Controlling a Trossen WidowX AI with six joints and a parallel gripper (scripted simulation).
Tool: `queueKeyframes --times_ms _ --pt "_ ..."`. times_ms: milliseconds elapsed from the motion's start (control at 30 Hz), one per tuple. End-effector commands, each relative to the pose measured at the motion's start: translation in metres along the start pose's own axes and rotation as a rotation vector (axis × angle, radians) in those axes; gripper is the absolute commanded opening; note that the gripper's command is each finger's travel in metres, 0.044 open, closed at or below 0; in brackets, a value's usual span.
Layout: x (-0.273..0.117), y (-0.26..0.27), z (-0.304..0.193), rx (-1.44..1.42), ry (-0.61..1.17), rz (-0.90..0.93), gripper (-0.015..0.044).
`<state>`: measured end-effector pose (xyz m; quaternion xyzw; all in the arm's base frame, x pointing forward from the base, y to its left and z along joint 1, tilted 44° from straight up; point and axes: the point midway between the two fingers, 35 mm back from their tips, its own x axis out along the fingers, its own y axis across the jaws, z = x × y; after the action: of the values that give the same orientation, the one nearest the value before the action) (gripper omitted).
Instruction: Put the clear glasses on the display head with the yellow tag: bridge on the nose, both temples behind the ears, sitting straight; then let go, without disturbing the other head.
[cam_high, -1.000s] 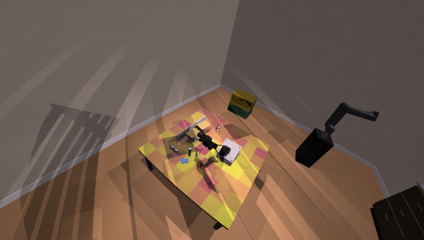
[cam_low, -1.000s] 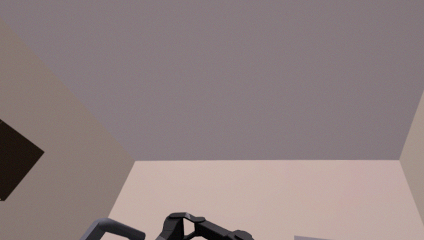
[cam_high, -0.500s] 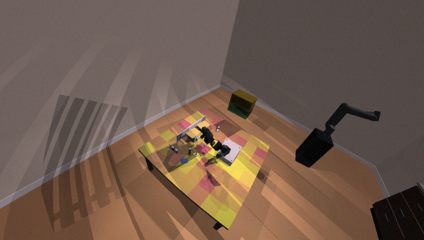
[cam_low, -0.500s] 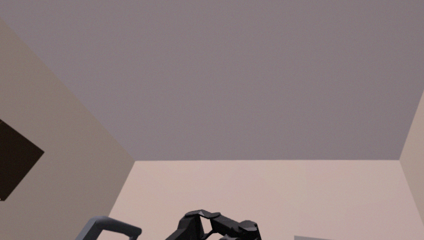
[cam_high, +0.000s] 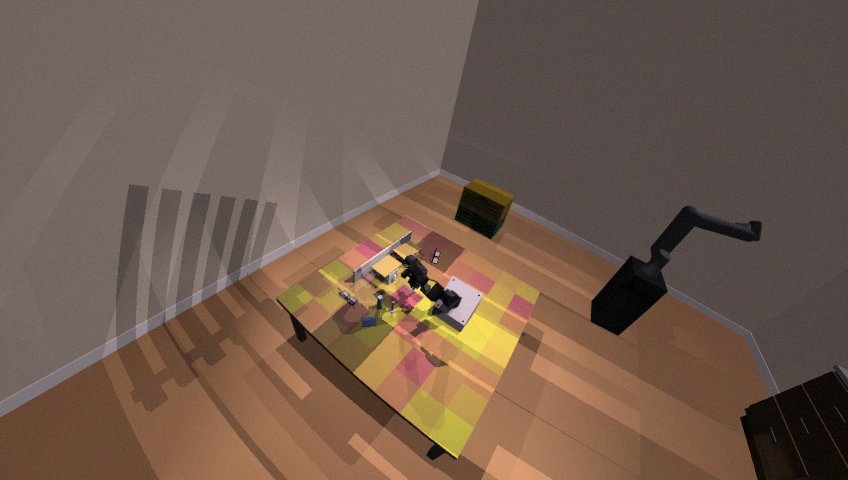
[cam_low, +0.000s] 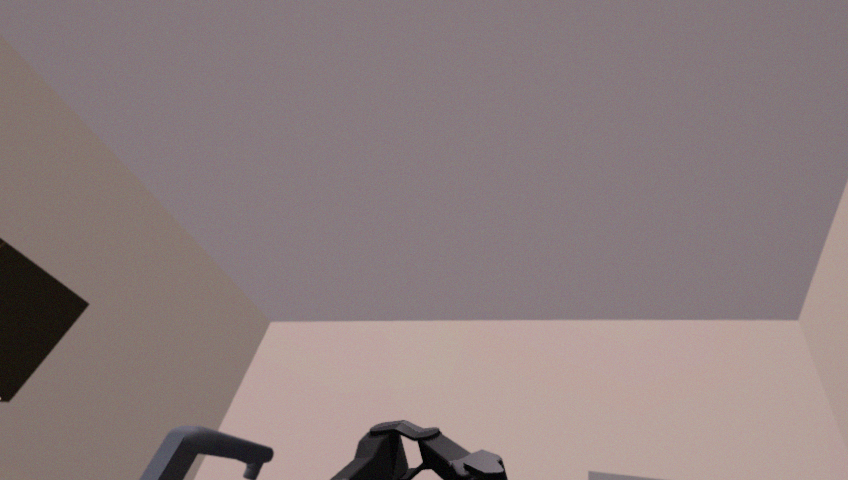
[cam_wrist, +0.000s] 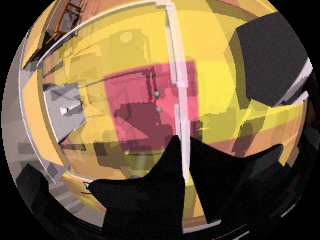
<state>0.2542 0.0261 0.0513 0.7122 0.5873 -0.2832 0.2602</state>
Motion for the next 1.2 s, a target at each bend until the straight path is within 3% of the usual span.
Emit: queueKeyframes --times_ms 0,1167 --pt "0.004 -0.001 0.000 0.002 -0.005 -0.001 0.0000" --pt "0.041 -0.003 -0.002 0.001 -0.009 -0.019 0.0000"
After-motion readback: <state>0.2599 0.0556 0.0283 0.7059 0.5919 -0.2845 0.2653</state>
